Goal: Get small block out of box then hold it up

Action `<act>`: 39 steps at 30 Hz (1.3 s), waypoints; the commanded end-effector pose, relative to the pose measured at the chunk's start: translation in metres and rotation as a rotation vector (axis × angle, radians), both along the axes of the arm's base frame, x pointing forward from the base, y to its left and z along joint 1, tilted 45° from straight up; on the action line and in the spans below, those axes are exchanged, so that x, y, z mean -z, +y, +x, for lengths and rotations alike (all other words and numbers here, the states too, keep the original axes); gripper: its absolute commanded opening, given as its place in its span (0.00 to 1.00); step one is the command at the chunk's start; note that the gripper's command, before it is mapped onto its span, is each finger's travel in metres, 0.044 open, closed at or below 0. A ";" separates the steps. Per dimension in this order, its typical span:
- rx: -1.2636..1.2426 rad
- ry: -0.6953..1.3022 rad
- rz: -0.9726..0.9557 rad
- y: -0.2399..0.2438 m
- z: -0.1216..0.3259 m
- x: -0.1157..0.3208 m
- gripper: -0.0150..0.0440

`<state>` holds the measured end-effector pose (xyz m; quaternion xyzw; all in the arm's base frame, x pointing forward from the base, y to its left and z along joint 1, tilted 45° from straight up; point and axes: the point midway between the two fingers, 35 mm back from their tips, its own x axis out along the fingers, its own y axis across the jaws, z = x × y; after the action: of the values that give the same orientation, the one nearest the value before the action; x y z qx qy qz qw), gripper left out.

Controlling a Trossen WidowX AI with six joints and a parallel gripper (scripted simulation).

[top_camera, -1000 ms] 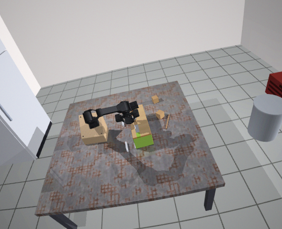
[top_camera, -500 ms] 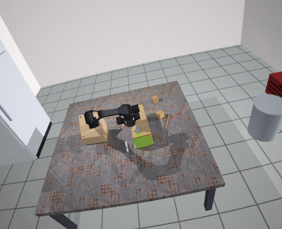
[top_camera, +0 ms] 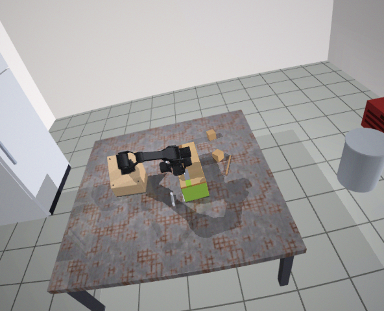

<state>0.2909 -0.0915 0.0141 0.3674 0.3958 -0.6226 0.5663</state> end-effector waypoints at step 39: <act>-0.005 0.008 0.002 0.047 -0.006 0.063 0.93</act>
<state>0.2866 -0.0512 -0.0397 0.3644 0.3964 -0.6215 0.5690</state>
